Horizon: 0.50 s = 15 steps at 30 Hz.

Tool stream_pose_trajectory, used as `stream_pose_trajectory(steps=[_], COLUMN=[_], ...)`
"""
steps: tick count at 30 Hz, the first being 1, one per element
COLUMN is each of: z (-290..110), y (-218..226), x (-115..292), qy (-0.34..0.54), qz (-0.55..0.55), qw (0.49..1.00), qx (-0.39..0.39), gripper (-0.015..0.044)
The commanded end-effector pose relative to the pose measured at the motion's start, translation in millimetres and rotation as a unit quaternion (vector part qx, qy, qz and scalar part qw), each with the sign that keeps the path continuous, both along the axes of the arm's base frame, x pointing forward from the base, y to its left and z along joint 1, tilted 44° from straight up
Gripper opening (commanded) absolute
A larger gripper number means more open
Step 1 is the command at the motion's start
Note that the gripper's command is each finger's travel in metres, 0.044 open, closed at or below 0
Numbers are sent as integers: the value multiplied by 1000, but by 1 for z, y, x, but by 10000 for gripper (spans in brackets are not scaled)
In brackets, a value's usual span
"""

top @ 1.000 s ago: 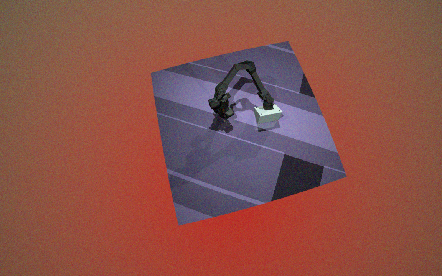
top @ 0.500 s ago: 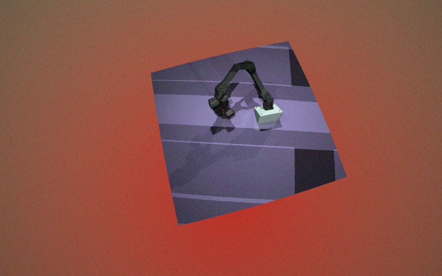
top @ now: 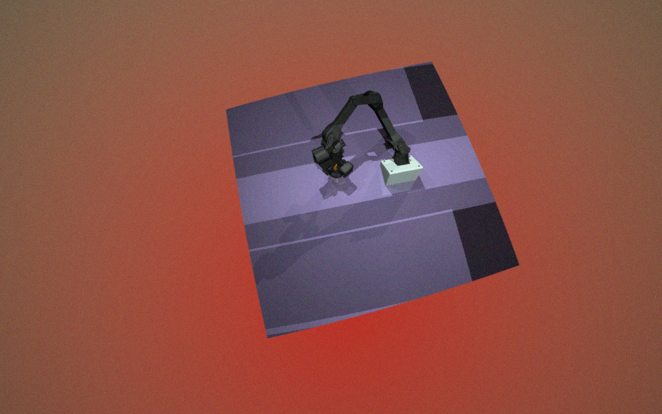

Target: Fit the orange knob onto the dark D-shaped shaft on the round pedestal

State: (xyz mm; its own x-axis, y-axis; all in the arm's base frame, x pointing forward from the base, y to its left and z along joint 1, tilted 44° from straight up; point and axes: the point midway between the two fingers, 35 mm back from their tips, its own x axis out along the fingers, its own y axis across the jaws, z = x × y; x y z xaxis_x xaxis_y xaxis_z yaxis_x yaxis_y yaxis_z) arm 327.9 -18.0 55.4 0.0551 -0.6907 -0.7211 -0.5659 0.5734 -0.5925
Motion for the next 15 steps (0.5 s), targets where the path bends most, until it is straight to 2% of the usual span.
stream_pose_trajectory(steps=[1, 15], z=[0, -1], y=[-1, -1], x=[1, 2], qy=[6, 6], qz=[8, 8], qw=[1000, 1000], qx=[-2, -2], gripper=[0, 0])
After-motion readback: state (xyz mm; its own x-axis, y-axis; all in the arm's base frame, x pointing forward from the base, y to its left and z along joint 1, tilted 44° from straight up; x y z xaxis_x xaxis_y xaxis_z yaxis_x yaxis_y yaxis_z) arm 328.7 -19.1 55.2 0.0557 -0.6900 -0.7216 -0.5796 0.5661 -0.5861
